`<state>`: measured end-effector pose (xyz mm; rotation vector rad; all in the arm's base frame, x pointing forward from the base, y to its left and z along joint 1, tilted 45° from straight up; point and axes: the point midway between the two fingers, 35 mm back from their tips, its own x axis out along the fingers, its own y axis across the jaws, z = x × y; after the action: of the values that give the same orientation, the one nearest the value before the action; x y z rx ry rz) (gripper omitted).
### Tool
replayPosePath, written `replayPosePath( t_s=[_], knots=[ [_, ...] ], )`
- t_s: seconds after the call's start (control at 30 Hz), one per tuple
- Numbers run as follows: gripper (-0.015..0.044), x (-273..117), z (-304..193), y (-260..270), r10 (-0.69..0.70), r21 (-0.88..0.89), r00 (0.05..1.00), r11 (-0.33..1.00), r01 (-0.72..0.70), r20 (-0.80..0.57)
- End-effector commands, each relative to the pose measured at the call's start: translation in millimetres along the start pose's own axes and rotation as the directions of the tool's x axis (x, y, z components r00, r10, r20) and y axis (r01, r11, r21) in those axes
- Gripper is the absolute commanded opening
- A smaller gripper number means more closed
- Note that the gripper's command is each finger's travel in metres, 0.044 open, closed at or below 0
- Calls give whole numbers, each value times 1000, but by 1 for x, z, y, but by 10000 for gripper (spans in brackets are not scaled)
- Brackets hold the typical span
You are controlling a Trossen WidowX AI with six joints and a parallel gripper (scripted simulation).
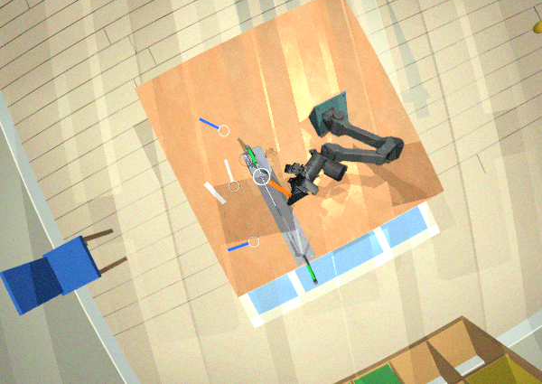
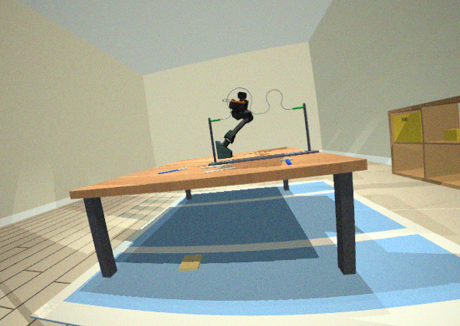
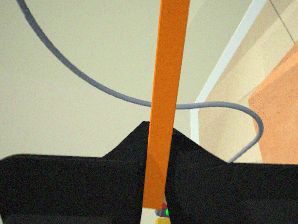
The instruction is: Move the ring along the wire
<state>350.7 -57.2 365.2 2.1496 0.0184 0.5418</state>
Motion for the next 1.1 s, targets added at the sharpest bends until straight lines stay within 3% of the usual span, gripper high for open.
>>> replayPosePath(
  t_s=[0.0,1.07],
  knots=[
    [-150,0,1,2,30,51,1000,998,-30,10],
    [-150,0,3,16,201,378,975,899,-221,91]
  ],
)
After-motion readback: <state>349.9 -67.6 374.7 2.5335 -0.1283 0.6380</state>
